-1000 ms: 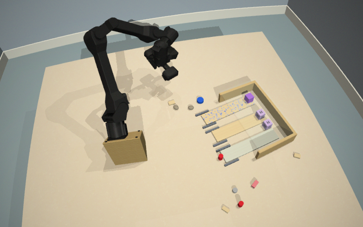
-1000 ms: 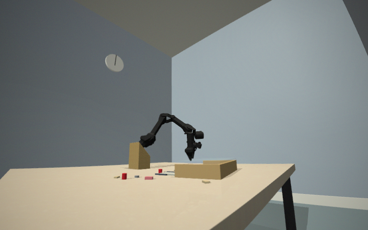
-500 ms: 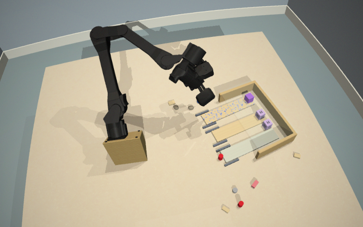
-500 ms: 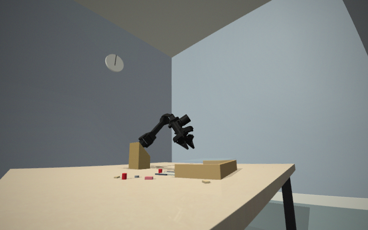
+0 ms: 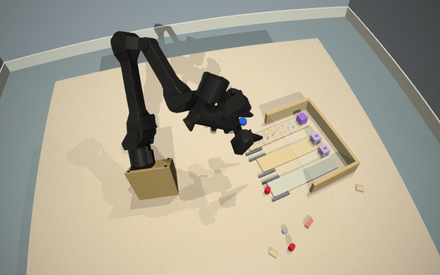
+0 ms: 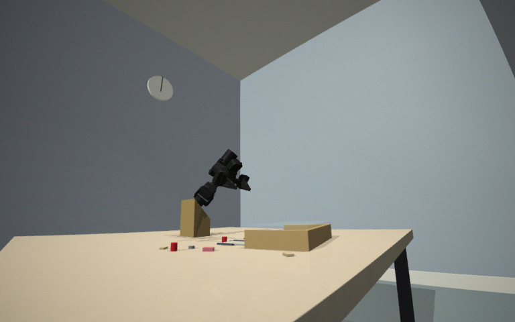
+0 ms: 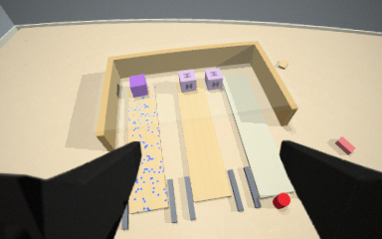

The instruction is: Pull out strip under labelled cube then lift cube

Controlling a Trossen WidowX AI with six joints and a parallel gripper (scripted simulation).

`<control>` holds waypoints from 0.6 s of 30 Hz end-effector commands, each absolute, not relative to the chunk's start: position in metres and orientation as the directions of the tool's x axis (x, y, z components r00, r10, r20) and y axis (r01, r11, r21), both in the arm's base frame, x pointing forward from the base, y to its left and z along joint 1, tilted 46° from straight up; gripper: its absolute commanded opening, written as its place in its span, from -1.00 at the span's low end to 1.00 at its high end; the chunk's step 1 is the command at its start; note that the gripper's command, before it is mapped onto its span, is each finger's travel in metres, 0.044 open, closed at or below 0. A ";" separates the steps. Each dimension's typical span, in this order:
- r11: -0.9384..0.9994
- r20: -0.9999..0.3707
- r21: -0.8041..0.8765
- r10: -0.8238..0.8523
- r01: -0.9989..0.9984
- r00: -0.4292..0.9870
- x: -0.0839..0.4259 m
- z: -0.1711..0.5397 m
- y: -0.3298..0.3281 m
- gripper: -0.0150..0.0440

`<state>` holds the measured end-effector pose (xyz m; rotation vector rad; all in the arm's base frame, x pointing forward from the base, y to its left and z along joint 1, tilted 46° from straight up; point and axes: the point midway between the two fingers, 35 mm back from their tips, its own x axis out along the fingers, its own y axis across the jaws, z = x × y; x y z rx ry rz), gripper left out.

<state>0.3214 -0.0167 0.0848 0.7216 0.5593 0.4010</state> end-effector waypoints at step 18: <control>0.707 -0.449 0.692 0.581 -0.147 0.679 0.349 0.067 -0.011 0.33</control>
